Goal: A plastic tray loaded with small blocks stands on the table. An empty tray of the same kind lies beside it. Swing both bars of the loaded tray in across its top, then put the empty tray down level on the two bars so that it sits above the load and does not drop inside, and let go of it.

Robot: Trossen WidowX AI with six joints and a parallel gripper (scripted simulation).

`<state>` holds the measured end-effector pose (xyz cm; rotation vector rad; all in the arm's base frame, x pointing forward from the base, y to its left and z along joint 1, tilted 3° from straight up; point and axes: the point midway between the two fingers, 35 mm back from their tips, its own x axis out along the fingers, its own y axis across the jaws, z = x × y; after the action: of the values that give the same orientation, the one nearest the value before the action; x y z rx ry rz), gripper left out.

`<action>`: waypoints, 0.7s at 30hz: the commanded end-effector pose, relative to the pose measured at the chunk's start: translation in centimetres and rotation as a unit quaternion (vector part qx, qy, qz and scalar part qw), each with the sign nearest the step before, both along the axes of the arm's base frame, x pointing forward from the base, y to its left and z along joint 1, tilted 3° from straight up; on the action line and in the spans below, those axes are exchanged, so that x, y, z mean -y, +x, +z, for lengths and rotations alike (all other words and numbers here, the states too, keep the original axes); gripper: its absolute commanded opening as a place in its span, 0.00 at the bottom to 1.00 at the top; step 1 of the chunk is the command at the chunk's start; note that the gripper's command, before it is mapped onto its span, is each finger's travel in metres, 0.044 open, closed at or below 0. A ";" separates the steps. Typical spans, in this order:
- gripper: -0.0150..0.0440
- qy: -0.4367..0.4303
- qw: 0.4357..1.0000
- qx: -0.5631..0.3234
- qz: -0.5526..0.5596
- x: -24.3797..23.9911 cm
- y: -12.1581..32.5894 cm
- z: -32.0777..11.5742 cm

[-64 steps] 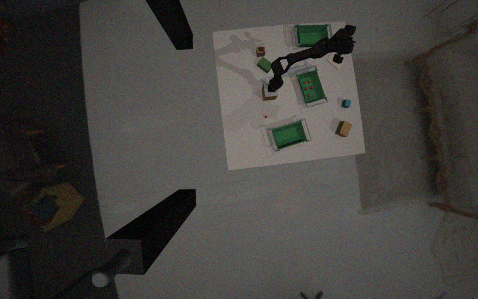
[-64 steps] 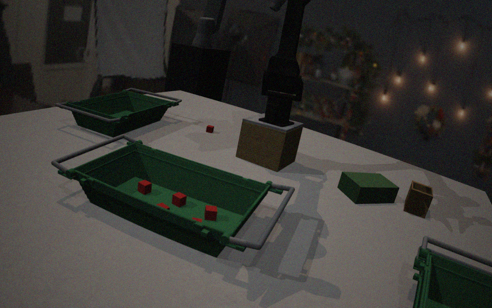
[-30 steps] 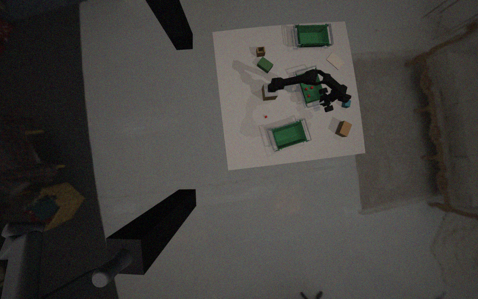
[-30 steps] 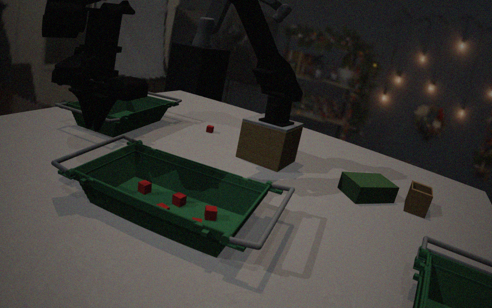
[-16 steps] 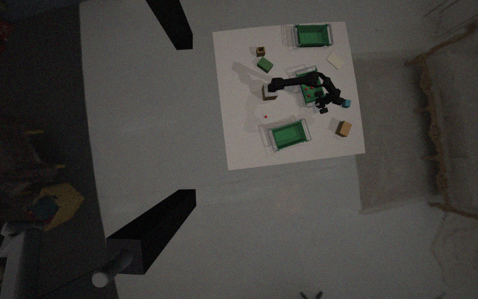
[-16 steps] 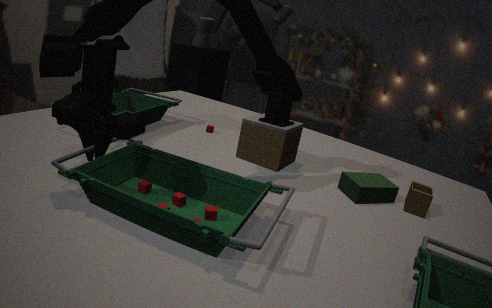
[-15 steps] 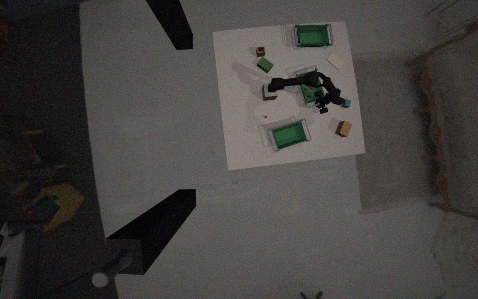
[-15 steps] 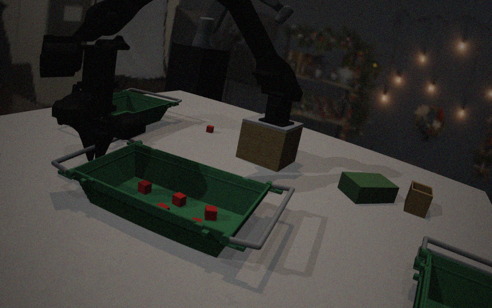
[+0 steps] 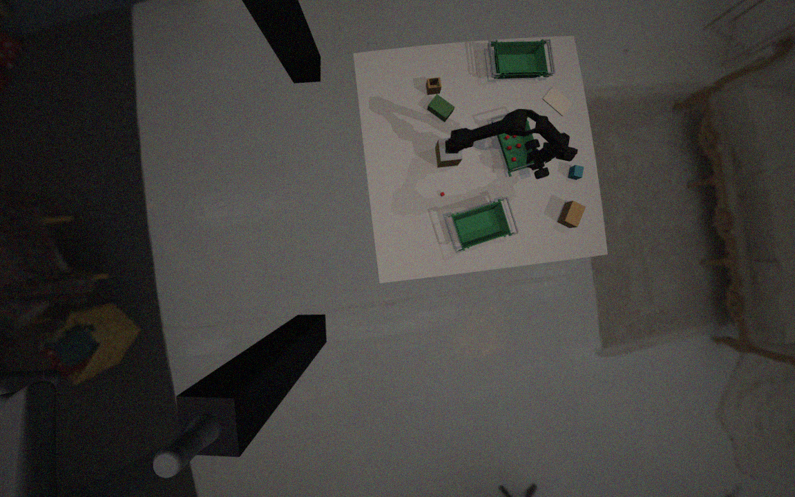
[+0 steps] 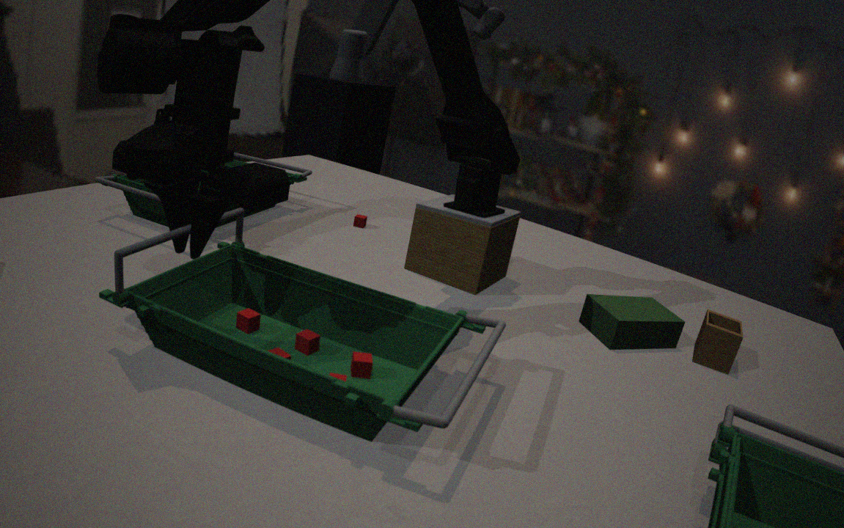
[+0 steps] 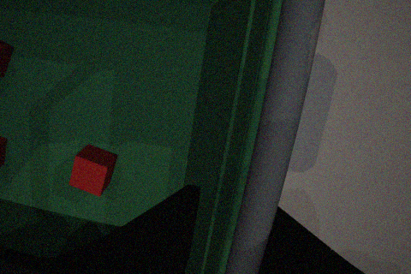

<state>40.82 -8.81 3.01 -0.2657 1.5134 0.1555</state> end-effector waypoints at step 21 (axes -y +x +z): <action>0.39 0.006 1.000 -0.005 0.001 -2.8 -0.9 1.4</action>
<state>40.07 -6.03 4.82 -0.2591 1.5111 0.1656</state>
